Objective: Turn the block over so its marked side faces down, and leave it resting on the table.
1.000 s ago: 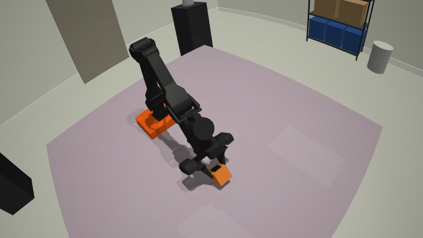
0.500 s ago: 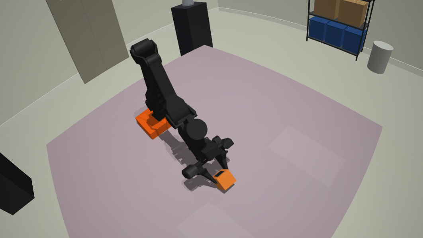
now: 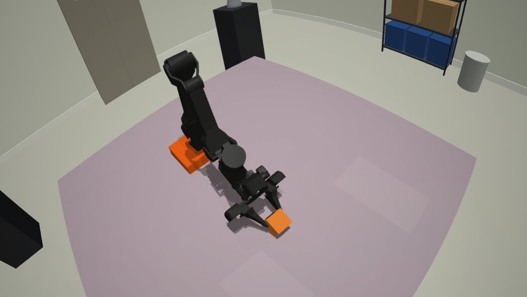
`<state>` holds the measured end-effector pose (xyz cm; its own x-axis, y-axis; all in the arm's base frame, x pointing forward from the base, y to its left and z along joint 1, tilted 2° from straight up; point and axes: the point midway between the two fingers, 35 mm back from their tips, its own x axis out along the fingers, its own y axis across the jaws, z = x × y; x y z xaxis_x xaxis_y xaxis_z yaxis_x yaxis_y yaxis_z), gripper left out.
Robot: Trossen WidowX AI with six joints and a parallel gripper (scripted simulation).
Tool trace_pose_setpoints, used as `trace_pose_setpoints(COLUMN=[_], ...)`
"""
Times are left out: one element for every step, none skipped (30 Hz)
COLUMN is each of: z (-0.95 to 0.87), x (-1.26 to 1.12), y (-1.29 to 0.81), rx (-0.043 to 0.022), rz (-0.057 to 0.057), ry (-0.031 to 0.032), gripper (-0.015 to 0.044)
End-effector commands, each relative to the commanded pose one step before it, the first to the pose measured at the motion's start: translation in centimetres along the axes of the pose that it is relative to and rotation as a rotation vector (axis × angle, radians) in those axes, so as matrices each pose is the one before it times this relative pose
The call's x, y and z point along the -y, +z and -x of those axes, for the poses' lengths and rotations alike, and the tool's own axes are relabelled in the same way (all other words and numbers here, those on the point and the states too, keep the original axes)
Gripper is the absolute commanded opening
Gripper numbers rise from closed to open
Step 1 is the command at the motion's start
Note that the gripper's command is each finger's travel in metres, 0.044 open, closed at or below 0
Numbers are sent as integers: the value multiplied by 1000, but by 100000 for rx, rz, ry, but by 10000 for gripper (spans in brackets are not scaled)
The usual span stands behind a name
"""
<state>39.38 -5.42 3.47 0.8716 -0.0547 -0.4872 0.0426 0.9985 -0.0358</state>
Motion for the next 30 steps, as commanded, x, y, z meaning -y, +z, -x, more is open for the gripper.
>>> trace_pose_setpoints(z=[299, 15, 46, 71, 48, 16, 0, 0, 0, 0, 0, 0, 0, 0, 0, 0, 0, 0, 0, 0, 0, 0, 0, 0, 0, 0, 0, 0, 0, 0], x=[-77, 0, 0, 0, 0, 0, 0, 0, 0, 0, 0, 0, 0, 0, 0, 0, 0, 0, 0, 0, 0, 0, 0, 0, 0, 0, 0, 0, 0, 0], y=[-95, 20, 59, 90, 61, 20, 0, 0, 0, 0, 0, 0, 0, 0, 0, 0, 0, 0, 0, 0, 0, 0, 0, 0, 0, 0, 0, 0, 0, 0], rx=[3062, 237, 710, 1065, 710, 237, 0, 0, 0, 0, 0, 0, 0, 0, 0, 0, 0, 0, 0, 0, 0, 0, 0, 0, 0, 0, 0, 0, 0, 0], rz=[-494, -1, -1, 0, 1, 1, 0, 0, 0, 0, 0, 0, 0, 0, 0, 0, 0, 0, 0, 0, 0, 0, 0, 0, 0, 0, 0, 0, 0, 0], ry=[336, 0, 0, 0, 1, 0, 0, 0, 0, 0, 0, 0, 0, 0, 0, 0, 0, 0, 0, 0, 0, 0, 0, 0, 0, 0, 0, 0, 0, 0], gripper=[0, 0, 0, 0, 0, 0, 0, 0, 0, 0, 0, 0, 0, 0, 0, 0, 0, 0, 26, 53, 79, 105, 131, 158, 184, 210, 236, 262, 289, 315])
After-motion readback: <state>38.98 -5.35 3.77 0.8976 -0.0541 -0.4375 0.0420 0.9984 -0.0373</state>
